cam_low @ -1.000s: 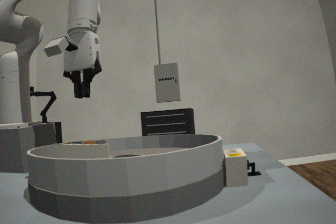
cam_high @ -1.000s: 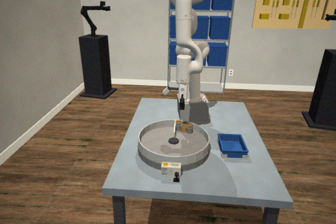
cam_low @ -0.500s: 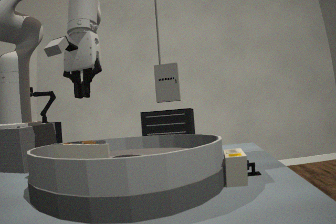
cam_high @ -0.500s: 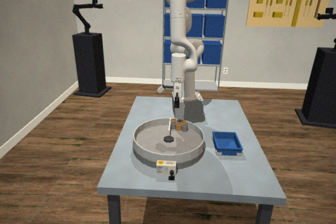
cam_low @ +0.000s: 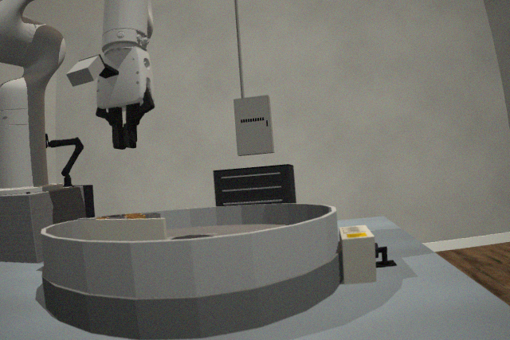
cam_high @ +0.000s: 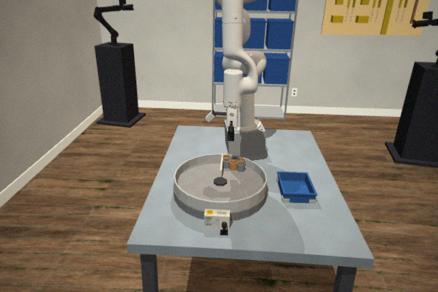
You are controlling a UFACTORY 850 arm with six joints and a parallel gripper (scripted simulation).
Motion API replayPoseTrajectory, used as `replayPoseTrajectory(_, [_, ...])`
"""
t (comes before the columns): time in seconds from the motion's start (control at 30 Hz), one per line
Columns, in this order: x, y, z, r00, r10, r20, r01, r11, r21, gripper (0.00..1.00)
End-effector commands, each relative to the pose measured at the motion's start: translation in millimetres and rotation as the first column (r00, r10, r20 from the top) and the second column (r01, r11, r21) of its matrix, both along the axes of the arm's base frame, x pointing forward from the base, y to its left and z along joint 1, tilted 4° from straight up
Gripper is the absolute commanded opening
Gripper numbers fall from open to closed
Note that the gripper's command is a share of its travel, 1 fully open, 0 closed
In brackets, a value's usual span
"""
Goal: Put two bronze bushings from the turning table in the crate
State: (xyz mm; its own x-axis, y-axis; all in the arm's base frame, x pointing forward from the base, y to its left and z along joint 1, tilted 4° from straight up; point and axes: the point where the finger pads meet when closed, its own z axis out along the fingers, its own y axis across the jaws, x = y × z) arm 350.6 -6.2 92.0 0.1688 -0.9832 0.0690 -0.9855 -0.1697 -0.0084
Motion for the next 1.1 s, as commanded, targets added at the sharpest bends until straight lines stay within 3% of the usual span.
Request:
replayPoseTrajectory(0.0, [0.7, 0.0, 0.4, 1.0, 0.0, 0.001, 0.0, 1.0, 0.0, 0.15])
replayPoseTrajectory(0.83, [0.7, 0.0, 0.4, 1.0, 0.0, 0.001, 0.0, 1.0, 0.0, 0.15])
replayPoseTrajectory(0.87, [0.7, 0.0, 0.4, 1.0, 0.0, 0.001, 0.0, 1.0, 0.0, 0.1])
replayPoseTrajectory(1.07, [0.3, -0.5, -0.1, 1.0, 0.0, -0.002, 0.0, 1.0, 0.0, 0.1])
